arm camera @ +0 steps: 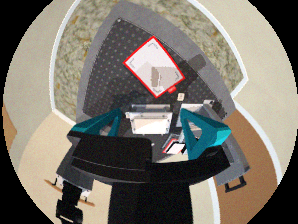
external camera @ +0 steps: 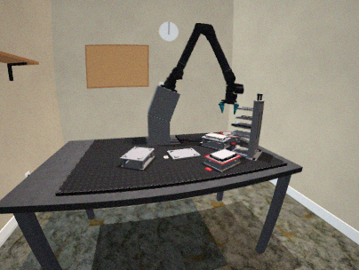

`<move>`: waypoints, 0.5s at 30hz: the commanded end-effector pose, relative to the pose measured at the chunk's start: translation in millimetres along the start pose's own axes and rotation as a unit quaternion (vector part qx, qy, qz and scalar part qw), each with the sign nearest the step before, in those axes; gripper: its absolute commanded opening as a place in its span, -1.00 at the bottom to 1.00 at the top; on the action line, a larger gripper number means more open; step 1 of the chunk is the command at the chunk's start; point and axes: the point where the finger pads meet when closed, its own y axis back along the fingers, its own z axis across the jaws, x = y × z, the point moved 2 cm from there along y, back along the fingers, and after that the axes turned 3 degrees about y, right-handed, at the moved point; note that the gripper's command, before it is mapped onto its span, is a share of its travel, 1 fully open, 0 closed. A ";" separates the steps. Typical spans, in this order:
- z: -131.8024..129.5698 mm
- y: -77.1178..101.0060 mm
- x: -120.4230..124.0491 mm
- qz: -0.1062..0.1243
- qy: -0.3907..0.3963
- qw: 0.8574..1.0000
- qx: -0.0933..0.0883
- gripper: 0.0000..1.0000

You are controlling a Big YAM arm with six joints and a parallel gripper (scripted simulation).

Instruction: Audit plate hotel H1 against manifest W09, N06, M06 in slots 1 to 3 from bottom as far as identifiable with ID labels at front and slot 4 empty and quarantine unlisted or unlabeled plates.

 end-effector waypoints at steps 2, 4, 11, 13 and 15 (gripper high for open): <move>-6.1 23.8 -0.3 -0.007 0.001 1.000 0.010 1.00; -6.5 29.1 0.5 -0.007 0.000 1.000 0.010 1.00; -4.6 42.3 -1.2 -0.008 0.002 1.000 0.010 1.00; -5.3 46.8 -0.1 -0.008 0.001 1.000 0.010 1.00; -7.6 46.7 6.1 -0.011 -0.033 0.999 0.014 1.00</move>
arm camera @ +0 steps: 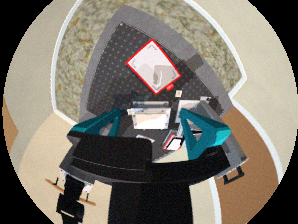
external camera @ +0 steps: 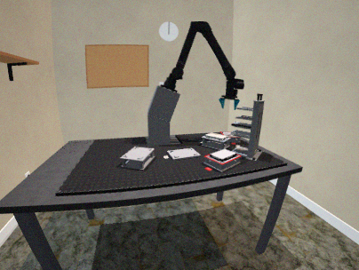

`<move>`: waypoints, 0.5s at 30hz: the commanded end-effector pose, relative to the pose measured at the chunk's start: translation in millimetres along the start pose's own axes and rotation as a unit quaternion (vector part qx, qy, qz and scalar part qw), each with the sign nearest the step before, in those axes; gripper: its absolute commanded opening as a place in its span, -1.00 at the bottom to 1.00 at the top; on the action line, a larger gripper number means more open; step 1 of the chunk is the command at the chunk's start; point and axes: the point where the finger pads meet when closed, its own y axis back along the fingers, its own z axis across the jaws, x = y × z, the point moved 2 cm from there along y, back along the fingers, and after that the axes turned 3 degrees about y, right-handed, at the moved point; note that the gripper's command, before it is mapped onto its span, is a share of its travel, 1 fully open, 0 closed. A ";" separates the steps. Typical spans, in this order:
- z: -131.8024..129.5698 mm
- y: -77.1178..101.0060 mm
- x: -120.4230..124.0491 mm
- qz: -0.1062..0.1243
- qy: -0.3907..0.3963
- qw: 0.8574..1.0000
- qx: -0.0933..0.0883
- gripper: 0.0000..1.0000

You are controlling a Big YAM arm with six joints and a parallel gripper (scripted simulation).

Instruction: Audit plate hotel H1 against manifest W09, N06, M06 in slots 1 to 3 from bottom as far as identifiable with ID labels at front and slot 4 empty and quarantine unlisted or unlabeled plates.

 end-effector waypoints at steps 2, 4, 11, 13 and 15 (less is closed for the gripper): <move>-9.4 13.1 11.5 -0.012 -0.051 0.998 0.018 1.00; -9.0 12.9 18.2 -0.012 -0.074 0.997 0.018 1.00; -8.2 12.6 35.1 -0.012 -0.132 0.991 0.017 1.00; -7.9 12.4 41.9 -0.012 -0.155 0.988 0.017 1.00; -7.5 12.3 48.7 -0.013 -0.178 0.984 0.017 1.00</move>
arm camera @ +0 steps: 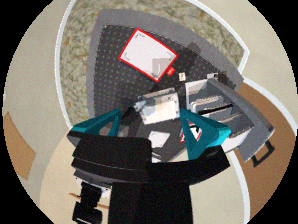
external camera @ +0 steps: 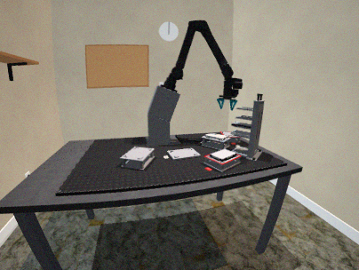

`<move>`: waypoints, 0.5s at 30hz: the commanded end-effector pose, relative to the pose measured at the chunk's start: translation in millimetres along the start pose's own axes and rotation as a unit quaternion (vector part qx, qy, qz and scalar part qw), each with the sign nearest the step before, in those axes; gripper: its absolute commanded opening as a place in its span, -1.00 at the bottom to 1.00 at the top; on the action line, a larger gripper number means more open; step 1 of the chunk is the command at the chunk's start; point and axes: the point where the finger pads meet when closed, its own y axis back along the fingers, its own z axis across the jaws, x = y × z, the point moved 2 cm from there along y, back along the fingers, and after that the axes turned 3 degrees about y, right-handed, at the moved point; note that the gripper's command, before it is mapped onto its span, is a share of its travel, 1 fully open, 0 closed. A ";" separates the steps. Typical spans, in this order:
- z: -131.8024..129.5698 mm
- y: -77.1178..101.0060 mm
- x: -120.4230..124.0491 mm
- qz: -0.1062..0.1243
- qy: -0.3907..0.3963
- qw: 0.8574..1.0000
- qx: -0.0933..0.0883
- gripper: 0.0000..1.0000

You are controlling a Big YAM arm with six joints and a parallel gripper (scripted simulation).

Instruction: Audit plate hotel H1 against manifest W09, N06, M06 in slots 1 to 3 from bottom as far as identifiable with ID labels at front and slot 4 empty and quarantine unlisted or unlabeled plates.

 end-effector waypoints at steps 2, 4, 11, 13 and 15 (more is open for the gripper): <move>-11.8 11.6 8.9 -0.016 -0.068 0.997 0.016 1.00; -13.3 11.4 15.6 -0.016 -0.092 0.996 0.016 1.00; -17.0 11.1 32.2 -0.017 -0.149 0.989 0.015 1.00; -18.4 11.0 38.8 -0.017 -0.172 0.985 0.015 1.00; -19.9 10.8 45.5 -0.017 -0.195 0.981 0.015 1.00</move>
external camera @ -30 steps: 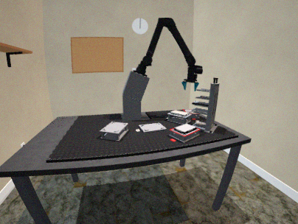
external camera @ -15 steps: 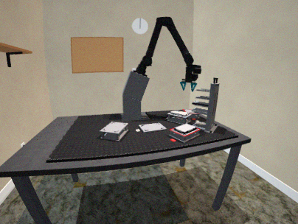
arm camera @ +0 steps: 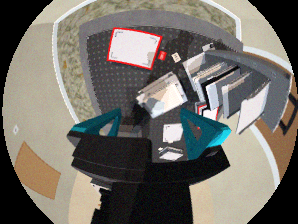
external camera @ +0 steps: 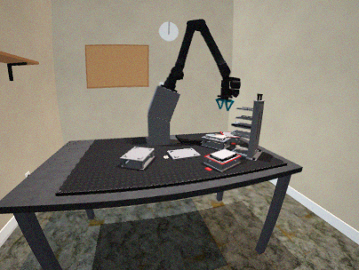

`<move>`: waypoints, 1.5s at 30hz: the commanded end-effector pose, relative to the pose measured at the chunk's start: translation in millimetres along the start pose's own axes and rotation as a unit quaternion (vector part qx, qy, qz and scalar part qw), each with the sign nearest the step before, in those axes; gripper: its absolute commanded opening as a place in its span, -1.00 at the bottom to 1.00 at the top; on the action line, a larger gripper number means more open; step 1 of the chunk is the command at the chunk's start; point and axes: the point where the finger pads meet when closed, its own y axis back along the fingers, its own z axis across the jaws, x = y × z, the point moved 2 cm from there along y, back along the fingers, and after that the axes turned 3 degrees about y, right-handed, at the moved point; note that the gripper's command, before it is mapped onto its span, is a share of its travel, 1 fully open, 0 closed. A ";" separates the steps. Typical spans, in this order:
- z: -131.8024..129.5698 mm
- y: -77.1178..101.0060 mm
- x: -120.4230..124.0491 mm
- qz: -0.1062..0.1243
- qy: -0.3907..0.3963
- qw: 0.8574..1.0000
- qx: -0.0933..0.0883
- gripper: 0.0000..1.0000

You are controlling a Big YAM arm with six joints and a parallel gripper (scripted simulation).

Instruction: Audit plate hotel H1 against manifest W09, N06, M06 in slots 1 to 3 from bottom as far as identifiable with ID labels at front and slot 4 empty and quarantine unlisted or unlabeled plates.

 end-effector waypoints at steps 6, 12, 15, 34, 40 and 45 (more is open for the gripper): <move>-20.0 9.9 17.3 -0.018 -0.111 0.994 0.011 1.00; -28.6 9.6 32.0 -0.018 -0.169 0.985 0.011 1.00; -31.9 9.1 38.2 -0.018 -0.192 0.981 0.011 1.00; -43.4 1.5 67.5 -0.008 -0.372 0.928 0.002 1.00; -49.3 2.8 71.9 -0.009 -0.444 0.896 0.006 1.00; -49.2 2.8 71.9 -0.010 -0.478 0.878 0.005 1.00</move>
